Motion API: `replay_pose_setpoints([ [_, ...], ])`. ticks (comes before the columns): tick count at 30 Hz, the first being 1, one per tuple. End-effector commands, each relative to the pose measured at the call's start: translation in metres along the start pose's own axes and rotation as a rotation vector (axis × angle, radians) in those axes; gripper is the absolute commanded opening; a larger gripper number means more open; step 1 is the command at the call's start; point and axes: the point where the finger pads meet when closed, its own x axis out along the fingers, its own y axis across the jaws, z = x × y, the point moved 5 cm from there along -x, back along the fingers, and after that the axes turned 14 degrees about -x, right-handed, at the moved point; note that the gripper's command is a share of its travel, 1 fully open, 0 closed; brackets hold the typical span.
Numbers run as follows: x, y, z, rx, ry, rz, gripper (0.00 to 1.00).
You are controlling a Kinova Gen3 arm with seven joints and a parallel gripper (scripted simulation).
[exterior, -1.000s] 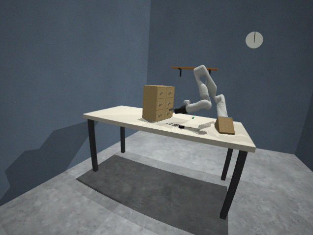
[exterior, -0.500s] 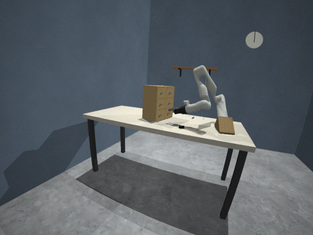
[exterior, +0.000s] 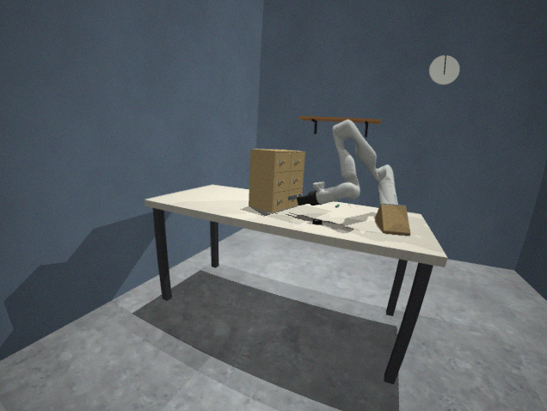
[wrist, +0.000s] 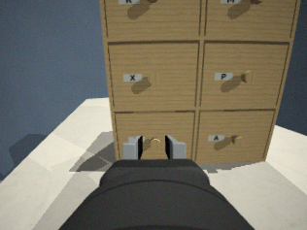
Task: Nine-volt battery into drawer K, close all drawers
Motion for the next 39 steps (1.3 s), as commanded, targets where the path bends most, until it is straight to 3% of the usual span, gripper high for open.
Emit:
replay_pose_setpoints([
  [1,0.010,0.000,0.008,-0.004,-0.006,0.005,0.67],
  [10,0.031,-0.003,0.019,-0.004,-0.006,0.005,0.67],
  [39,0.032,-0.003,0.019,-0.004,-0.006,0.005,0.67],
])
